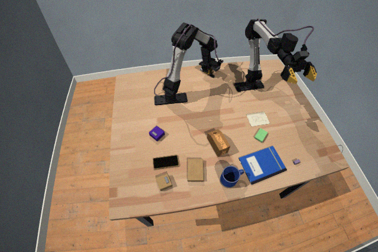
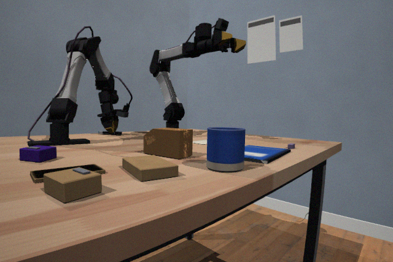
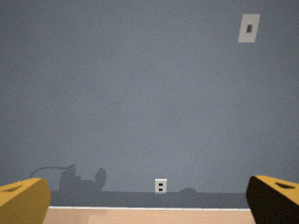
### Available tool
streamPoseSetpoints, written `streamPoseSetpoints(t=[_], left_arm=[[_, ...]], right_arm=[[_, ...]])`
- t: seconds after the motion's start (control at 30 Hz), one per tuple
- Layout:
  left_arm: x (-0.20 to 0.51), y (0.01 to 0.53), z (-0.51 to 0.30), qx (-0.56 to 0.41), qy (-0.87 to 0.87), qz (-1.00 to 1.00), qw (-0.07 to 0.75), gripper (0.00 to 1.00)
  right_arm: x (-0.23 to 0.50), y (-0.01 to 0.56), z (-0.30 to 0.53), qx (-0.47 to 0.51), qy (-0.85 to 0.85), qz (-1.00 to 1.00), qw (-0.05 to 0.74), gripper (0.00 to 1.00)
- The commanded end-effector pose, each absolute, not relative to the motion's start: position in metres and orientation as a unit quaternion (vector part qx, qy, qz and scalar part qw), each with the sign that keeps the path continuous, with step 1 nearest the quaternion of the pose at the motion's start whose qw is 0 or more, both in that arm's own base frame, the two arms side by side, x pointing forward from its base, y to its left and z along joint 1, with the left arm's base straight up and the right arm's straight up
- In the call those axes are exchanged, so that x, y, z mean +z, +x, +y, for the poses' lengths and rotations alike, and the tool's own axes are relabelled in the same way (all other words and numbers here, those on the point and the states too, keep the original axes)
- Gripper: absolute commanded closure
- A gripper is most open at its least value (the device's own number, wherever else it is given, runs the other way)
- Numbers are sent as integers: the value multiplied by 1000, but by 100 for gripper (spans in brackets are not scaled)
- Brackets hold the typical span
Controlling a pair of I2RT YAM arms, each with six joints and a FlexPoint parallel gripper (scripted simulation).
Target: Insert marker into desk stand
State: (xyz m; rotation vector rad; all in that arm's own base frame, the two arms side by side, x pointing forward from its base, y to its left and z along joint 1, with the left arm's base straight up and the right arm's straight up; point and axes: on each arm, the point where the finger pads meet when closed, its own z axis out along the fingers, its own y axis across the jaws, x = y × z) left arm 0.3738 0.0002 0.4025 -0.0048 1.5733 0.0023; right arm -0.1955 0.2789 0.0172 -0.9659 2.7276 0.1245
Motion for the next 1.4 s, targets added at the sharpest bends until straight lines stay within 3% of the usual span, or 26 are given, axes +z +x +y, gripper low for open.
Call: streamPoseSetpoints(t=[0.0, 0.27, 0.3, 1.37], left_arm=[[431, 369, 1, 3, 1, 682, 731, 0], [431, 369, 1, 3, 1, 682, 731, 0], [431, 369, 1, 3, 1, 682, 731, 0], [431, 369, 1, 3, 1, 682, 731, 0]], right_arm=[[20, -201, 281, 59, -333, 934, 117, 100], [12, -195, 282, 51, -329, 935, 120, 100], [28, -208, 284, 67, -335, 933, 112, 55], [55, -205, 272, 53, -330, 935, 117, 55]])
